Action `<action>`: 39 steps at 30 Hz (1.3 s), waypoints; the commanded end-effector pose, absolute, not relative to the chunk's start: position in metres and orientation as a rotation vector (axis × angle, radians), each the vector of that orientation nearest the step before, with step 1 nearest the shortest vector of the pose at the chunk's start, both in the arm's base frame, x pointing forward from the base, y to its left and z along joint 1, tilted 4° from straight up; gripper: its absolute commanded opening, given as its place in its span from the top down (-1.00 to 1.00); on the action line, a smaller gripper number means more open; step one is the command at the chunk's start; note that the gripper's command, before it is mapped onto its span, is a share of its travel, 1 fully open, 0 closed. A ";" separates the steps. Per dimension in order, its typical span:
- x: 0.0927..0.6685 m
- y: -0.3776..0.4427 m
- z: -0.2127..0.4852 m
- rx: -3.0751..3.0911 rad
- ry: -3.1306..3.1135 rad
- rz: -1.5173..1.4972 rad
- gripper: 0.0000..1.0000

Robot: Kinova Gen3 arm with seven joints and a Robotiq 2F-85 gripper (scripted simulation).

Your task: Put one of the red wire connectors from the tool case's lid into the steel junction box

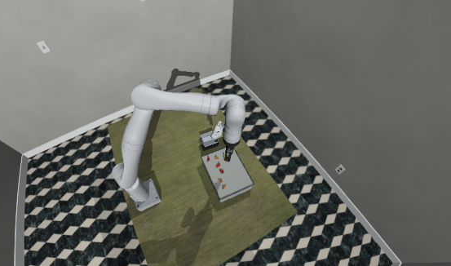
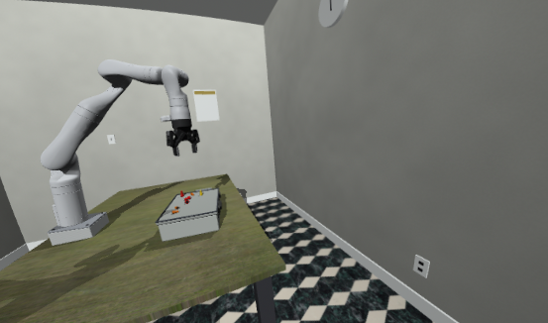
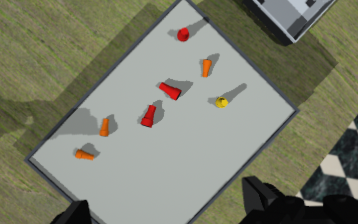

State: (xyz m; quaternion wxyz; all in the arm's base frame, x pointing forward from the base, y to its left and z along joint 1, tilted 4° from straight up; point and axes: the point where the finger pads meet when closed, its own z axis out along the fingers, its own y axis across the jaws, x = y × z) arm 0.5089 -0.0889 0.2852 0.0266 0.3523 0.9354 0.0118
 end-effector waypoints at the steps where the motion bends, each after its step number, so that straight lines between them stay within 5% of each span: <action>1: 0.507 -0.085 0.277 1.319 2.798 0.031 -1.00; 39: 0.504 -0.082 0.258 2.233 2.130 0.063 -1.00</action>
